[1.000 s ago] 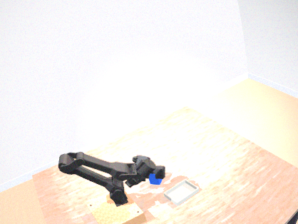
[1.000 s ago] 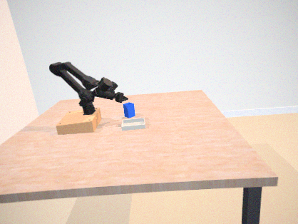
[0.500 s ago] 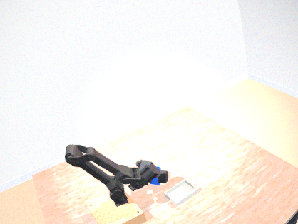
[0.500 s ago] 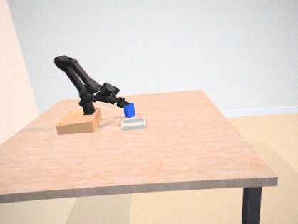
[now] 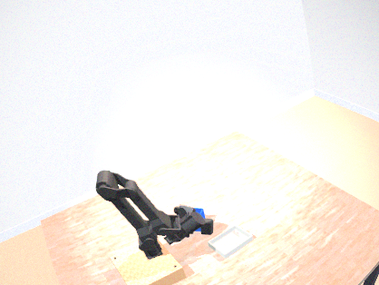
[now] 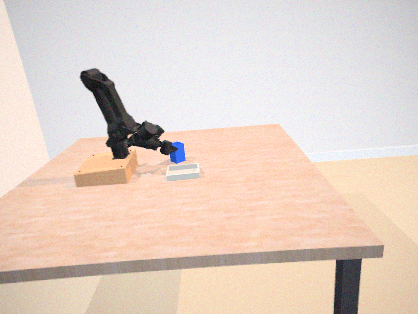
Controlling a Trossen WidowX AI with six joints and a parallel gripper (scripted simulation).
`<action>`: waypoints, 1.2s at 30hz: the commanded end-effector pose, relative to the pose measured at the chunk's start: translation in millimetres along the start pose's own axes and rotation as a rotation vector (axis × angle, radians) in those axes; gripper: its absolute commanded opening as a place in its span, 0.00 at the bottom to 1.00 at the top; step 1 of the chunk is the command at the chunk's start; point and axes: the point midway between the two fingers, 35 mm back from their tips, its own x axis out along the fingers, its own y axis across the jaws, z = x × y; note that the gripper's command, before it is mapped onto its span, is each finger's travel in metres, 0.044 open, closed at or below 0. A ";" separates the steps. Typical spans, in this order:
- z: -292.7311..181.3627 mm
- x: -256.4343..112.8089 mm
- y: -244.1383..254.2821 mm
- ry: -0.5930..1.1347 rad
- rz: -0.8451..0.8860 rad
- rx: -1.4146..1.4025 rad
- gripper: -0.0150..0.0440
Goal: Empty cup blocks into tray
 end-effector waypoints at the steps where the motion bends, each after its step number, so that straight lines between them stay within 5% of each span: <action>1: -5.0 1.5 1.6 -0.002 0.003 -0.002 1.00; 36: -12.1 45.3 4.4 -0.007 0.002 0.005 1.00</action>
